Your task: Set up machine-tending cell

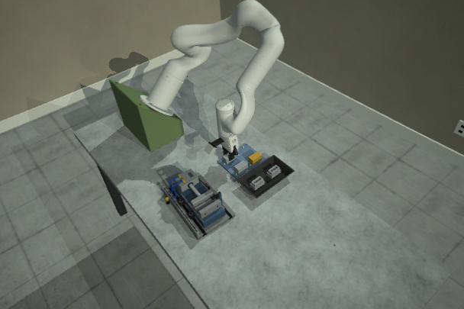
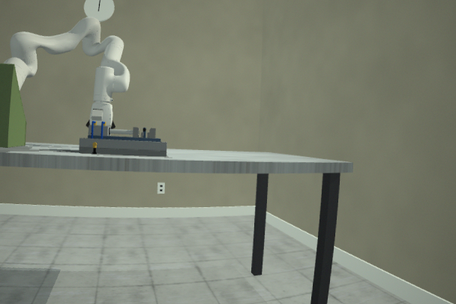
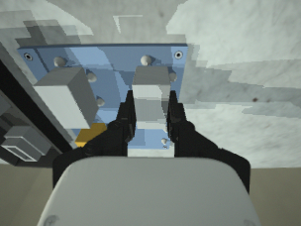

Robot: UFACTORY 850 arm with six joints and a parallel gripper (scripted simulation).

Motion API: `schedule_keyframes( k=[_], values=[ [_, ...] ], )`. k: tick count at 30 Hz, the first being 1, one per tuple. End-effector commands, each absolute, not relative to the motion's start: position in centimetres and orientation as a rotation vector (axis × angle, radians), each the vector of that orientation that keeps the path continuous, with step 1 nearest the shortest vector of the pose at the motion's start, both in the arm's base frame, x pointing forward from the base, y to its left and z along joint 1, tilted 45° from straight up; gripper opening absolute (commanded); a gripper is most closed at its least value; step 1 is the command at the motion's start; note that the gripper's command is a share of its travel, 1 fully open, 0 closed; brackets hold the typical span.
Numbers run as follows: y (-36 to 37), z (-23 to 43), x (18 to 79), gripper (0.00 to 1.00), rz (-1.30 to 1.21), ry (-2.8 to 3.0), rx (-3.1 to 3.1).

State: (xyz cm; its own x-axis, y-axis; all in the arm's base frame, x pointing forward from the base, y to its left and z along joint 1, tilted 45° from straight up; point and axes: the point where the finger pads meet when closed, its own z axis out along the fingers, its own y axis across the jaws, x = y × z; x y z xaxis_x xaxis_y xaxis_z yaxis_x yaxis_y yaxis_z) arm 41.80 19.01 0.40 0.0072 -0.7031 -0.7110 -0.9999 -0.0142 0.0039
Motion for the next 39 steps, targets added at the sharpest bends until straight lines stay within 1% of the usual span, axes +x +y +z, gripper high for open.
schedule_keyframes(
  k=[1, 22, 32, 39],
  values=[
    [19.0, 0.4, 41.9, 0.00, 0.742, 1.748, -1.770],
    [18.7, 0.7, 41.9, 0.00, 0.742, 1.748, -1.770],
    [17.1, 2.3, 41.9, 0.00, 0.742, 1.748, -1.770],
    [14.8, 4.5, 41.9, 0.00, 0.742, 1.748, -1.770]
  ],
)
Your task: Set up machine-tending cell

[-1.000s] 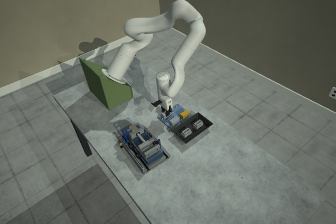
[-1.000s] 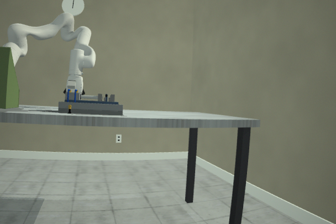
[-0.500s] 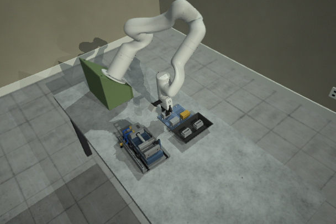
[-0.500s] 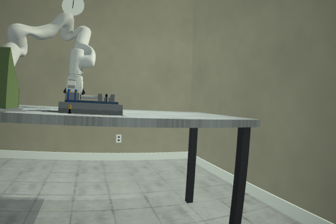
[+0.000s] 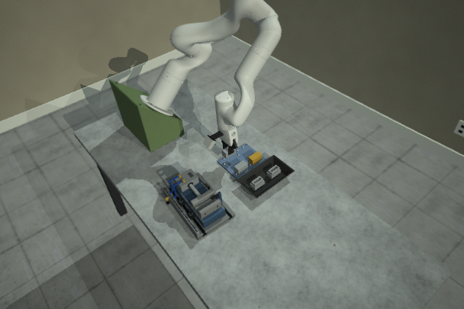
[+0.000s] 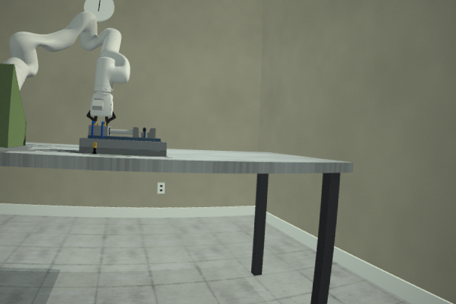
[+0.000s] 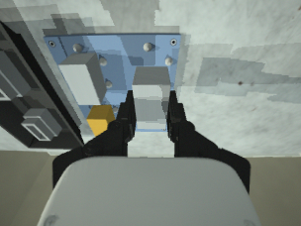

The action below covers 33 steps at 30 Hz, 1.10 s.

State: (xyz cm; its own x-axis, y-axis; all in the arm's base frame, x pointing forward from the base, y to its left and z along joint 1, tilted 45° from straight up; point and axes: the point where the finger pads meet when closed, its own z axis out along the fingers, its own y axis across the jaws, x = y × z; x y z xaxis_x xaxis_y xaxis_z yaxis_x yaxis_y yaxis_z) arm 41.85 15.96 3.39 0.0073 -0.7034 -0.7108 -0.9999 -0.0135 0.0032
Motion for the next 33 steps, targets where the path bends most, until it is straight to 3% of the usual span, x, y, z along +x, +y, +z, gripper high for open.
schedule_keyframes(
  k=[1, 28, 33],
  values=[
    [14.5, 4.9, 41.9, 0.00, 0.742, 1.748, -1.770],
    [10.6, 8.7, 42.0, 0.00, 0.742, 1.748, -1.770],
    [8.6, 6.9, 45.9, 0.00, 0.746, 1.748, -1.758]
  ],
)
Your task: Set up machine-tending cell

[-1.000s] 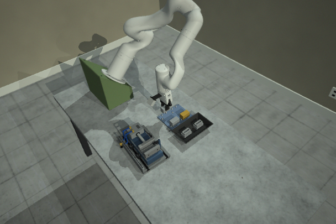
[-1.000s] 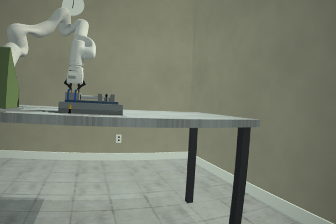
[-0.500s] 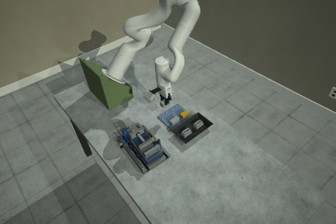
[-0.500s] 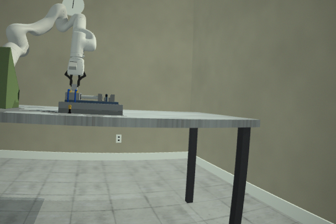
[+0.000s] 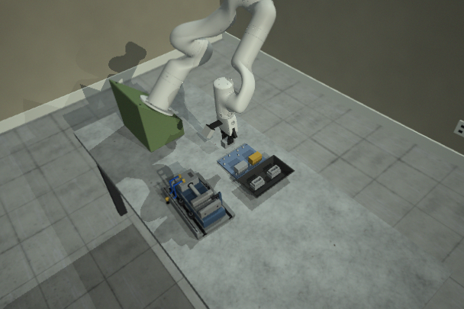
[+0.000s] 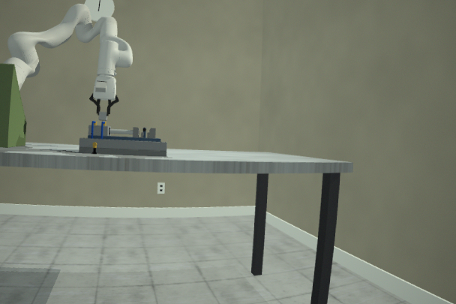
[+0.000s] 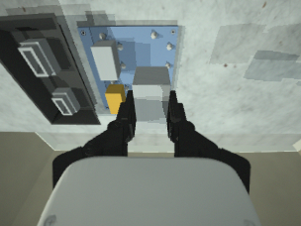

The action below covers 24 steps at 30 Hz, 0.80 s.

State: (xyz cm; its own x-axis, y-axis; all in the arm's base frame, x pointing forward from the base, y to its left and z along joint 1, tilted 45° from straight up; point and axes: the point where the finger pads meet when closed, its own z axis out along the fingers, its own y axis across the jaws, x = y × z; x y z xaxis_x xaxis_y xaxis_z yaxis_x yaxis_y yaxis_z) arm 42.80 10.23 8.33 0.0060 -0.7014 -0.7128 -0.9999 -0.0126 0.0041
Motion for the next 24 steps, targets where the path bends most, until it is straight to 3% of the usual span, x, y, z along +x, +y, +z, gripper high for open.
schedule_keyframes(
  k=[1, 24],
  values=[
    [8.4, 6.7, 46.3, 0.00, 0.747, 1.748, -1.757],
    [-2.2, -3.9, 58.0, 0.00, 0.761, 1.774, -1.729]
  ],
)
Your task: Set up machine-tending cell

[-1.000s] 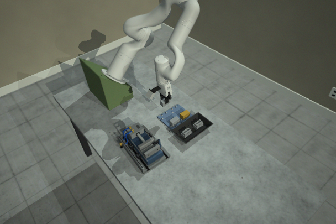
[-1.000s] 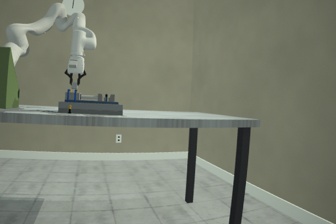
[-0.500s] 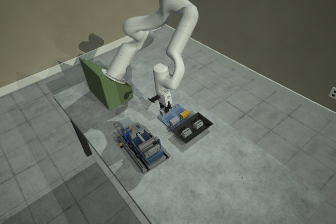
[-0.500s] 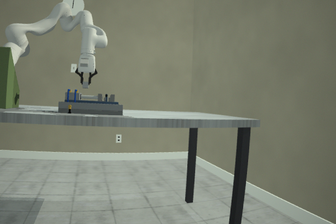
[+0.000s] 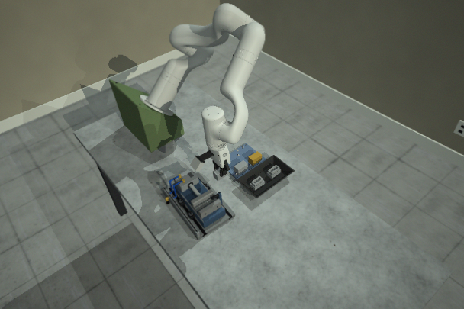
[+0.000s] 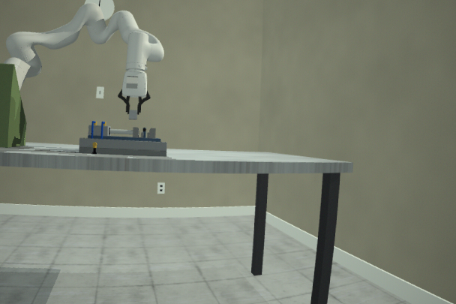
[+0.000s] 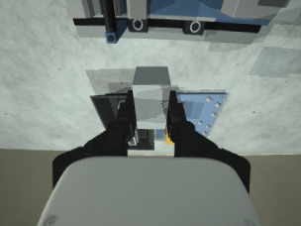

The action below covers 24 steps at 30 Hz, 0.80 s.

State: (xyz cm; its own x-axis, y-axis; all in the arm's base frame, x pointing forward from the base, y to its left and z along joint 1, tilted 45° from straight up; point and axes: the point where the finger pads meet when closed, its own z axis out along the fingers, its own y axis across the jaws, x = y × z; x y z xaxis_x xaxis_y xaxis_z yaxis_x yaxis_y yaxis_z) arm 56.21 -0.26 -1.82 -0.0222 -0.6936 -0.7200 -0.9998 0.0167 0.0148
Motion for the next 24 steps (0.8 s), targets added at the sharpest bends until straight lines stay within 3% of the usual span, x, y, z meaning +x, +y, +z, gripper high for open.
schedule_keyframes(
  k=[1, 12, 24],
  values=[
    [-2.7, -4.5, 58.3, 0.00, 0.762, 1.777, -1.728],
    [-8.2, -10.6, 60.6, 0.00, 0.766, 1.806, -1.724],
    [-8.5, -10.9, 60.7, 0.00, 0.766, 1.808, -1.724]
  ],
)
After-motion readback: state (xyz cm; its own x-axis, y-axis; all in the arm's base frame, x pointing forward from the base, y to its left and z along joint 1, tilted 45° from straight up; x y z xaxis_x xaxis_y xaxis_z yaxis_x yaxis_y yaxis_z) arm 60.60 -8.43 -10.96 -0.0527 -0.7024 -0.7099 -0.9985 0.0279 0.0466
